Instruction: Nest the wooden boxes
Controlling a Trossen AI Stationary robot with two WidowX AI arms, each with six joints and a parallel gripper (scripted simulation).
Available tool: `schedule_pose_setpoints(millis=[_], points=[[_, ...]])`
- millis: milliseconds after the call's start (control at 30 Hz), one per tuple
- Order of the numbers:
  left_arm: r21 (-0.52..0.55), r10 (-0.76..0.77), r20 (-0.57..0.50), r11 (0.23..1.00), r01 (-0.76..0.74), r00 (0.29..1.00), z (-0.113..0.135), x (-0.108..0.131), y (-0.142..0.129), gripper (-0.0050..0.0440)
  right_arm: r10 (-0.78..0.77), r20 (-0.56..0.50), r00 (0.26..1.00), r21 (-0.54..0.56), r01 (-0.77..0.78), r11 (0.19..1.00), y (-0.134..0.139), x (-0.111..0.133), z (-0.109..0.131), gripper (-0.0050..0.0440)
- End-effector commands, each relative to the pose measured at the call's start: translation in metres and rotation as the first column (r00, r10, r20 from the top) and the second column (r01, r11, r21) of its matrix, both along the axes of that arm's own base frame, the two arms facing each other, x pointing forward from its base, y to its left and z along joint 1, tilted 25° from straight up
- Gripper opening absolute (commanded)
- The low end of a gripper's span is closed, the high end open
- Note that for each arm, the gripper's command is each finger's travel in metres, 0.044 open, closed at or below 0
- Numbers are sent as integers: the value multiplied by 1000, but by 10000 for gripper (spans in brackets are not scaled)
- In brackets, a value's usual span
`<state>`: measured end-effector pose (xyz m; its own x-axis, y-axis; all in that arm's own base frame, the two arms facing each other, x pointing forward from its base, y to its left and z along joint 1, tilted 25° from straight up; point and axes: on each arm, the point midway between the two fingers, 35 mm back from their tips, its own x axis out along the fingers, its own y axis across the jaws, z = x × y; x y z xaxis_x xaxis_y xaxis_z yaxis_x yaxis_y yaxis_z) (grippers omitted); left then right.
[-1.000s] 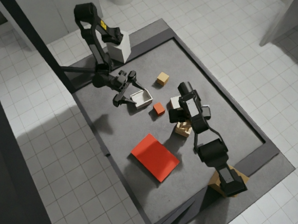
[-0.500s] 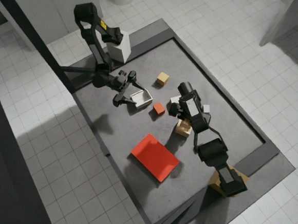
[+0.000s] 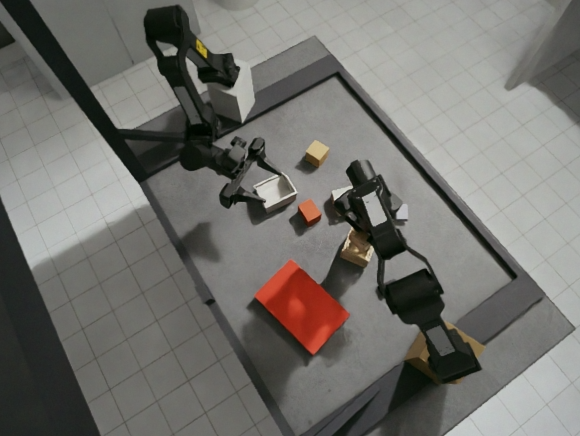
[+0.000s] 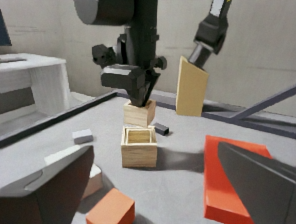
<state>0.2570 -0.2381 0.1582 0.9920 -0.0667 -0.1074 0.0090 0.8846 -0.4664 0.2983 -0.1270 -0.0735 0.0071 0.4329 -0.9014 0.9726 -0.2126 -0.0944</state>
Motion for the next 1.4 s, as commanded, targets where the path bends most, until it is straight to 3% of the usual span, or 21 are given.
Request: schedule_pose_setpoints(millis=[0, 233, 300, 433, 800, 867, 1133, 1367], points=[[2, 1, 4, 1000, -1, 1000, 1, -1, 0, 400, -131, -38, 991, -17, 130, 991, -4, 5, 6, 212], [2, 1, 4, 1000, -1, 1000, 1, -1, 0, 400, -345, -138, 929, -34, 343, 939, -4, 5, 6, 212], [2, 1, 4, 1000, -1, 1000, 1, -1, 0, 400, -345, -138, 929, -34, 343, 939, -4, 5, 6, 212], [2, 1, 4, 1000, -1, 1000, 1, -1, 0, 400, -458, -192, 868, -54, 457, 888, -4, 5, 6, 212], [2, 1, 4, 1000, -1, 1000, 1, -1, 0, 400, -718, -320, 618, -141, 718, 681, -4, 5, 6, 212], [2, 1, 4, 1000, -1, 1000, 1, -1, 0, 400, -718, -320, 618, -141, 718, 681, -4, 5, 6, 212], [2, 1, 4, 1000, -1, 1000, 1, -1, 0, 400, -829, -377, 412, -216, 832, 511, -4, 5, 6, 212], [2, 1, 4, 1000, -1, 1000, 1, -1, 0, 400, -832, -383, 400, -221, 835, 503, -3, 4, 4, 212]])
